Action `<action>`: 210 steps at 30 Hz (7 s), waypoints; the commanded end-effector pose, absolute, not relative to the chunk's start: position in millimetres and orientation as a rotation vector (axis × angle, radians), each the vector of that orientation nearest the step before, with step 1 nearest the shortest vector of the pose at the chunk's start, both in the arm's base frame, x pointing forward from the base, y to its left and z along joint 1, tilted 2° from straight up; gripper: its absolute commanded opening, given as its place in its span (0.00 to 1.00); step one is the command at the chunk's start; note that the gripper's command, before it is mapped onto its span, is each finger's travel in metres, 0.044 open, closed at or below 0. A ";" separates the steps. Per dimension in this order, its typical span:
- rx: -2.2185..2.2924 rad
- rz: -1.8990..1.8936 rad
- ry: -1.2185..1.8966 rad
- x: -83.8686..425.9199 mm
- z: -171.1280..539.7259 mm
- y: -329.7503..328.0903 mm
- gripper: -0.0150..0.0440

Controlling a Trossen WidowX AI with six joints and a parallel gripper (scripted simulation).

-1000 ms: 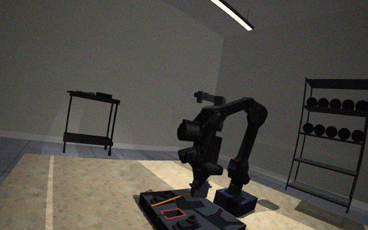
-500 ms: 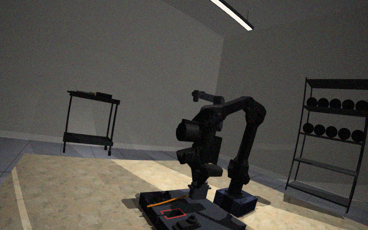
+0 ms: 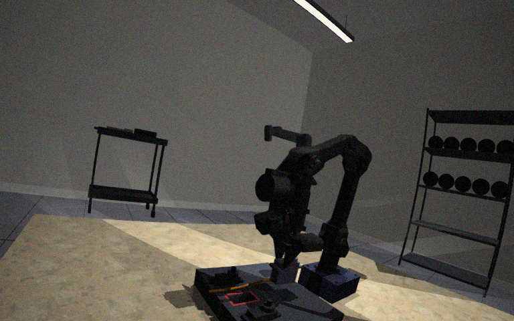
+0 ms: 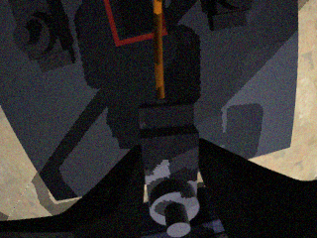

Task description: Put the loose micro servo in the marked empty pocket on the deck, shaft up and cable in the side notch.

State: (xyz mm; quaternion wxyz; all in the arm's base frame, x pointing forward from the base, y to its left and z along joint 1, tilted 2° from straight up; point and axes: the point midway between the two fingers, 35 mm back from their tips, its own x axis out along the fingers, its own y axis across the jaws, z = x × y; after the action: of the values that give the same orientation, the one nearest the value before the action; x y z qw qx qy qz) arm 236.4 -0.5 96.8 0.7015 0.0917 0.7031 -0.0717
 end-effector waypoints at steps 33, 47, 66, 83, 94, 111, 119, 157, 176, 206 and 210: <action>0.110 -0.064 1.555 335.1 100.5 -9.3 0.25; 0.099 -0.053 1.554 347.6 92.7 -10.3 0.25; 0.099 -0.053 1.554 348.0 80.5 -10.0 0.25; 0.099 -0.053 1.554 348.1 66.4 -9.6 0.25; 0.099 -0.053 1.554 348.3 57.0 -9.3 0.25; 0.099 -0.053 1.554 348.4 43.6 -8.9 0.25; 0.099 -0.053 1.554 348.5 36.9 -8.8 0.25; 0.100 -0.053 1.563 308.6 89.9 -6.1 0.84; 0.097 -0.050 1.558 240.3 169.8 -2.3 1.00; 0.097 -0.050 1.557 240.0 177.4 -2.5 1.00; 0.097 -0.050 1.557 240.0 177.4 -2.5 1.00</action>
State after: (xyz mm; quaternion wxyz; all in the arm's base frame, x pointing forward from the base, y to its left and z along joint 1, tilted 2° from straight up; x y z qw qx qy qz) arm 240.3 -2.4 176.2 0.7093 0.0449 0.7030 -0.0236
